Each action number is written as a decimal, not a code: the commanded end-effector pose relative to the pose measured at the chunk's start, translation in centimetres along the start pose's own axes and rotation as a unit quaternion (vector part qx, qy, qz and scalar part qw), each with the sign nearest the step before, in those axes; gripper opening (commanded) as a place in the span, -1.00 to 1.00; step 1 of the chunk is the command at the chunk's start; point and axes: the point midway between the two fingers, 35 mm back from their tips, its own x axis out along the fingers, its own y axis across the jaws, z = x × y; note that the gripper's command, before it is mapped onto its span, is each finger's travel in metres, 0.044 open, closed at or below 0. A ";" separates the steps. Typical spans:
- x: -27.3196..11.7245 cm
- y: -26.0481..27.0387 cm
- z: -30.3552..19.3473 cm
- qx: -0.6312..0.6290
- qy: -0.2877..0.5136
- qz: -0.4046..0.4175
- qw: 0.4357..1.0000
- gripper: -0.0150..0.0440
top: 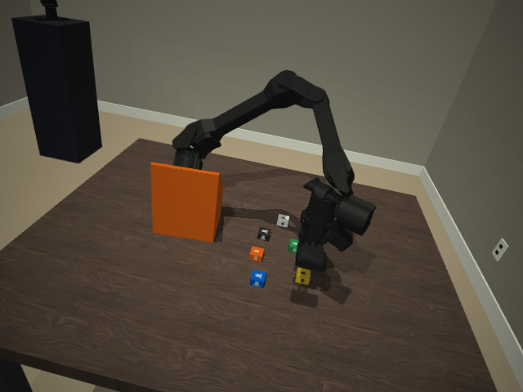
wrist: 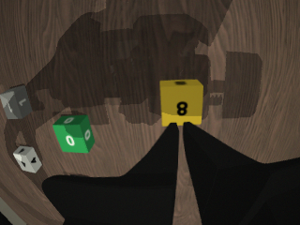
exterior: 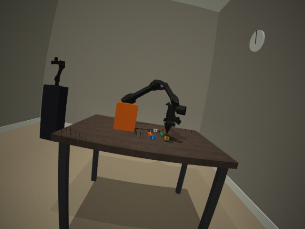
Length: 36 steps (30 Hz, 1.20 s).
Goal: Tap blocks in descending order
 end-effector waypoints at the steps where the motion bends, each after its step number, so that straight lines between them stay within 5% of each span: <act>1: 0.2 0.1 0.1 0.001 -0.004 0.001 1.000 -0.42; 24: 2.9 0.1 0.1 0.001 -0.004 0.002 1.000 -0.42; 32: -0.5 0.1 0.2 0.001 -0.004 0.001 1.000 -0.42; 36: -7.0 -0.1 0.2 0.002 -0.004 -0.001 1.000 -0.42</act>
